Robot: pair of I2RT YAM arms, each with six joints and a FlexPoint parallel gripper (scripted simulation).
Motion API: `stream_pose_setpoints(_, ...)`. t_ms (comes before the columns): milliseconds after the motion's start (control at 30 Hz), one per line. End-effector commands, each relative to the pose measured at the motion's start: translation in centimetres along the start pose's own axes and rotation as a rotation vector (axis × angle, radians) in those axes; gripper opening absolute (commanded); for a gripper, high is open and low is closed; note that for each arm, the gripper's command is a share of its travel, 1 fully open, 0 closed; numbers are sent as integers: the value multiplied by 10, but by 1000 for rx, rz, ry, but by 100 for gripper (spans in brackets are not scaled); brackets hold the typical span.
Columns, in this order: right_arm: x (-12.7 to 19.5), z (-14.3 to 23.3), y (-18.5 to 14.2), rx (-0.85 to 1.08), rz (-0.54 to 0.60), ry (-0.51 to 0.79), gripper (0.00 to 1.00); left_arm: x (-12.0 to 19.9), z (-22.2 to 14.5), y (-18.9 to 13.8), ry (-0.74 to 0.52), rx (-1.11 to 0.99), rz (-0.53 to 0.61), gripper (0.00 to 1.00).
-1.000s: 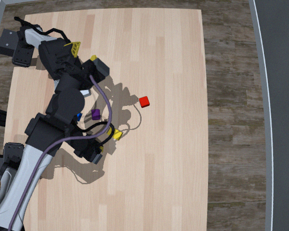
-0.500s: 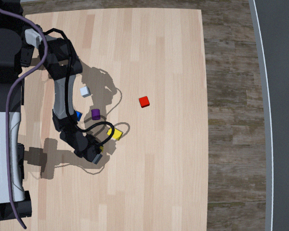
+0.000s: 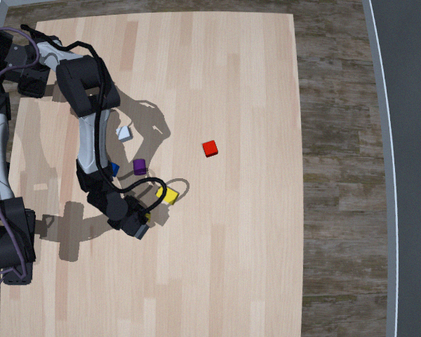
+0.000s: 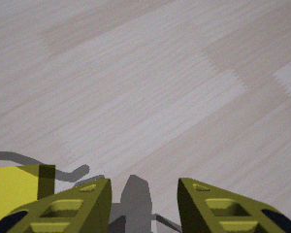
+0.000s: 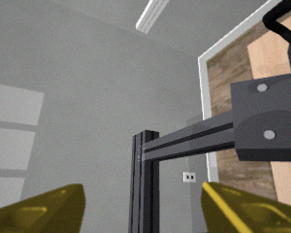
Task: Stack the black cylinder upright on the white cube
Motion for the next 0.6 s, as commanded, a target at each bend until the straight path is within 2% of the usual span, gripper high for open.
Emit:
stream_pose_setpoints(0, -39, -20, -44, -156, 79, -30, 61, 3, -3, 7, -9, 7, -15, 36)
stream_pose_setpoints(100, -44, -51, -86, -290, 164, -201, 61, 3, -3, 7, -9, 7, -15, 36)
stream_pose_setpoints(300, -37, -127, -163, -455, 160, -549, 61, 3, -3, 7, -9, 7, -15, 36)
stream_pose_setpoints(367, -37, -127, -163, -455, 160, -549, 61, 3, -3, 7, -9, 7, -15, 36)
stream_pose_setpoints(567, -11, -175, -198, -465, 19, -911, 61, 3, -3, 7, -9, 7, -15, 36)
Point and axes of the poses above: on each arm, the point where the finger pads meet when closed, its own x axis back along the fingers, its own z axis across the jaws, y = z × x, the point moved 9 cm from there along x, back along the fingers, and after that the axes turned 13 degrees about x, right-handed, at the moved point
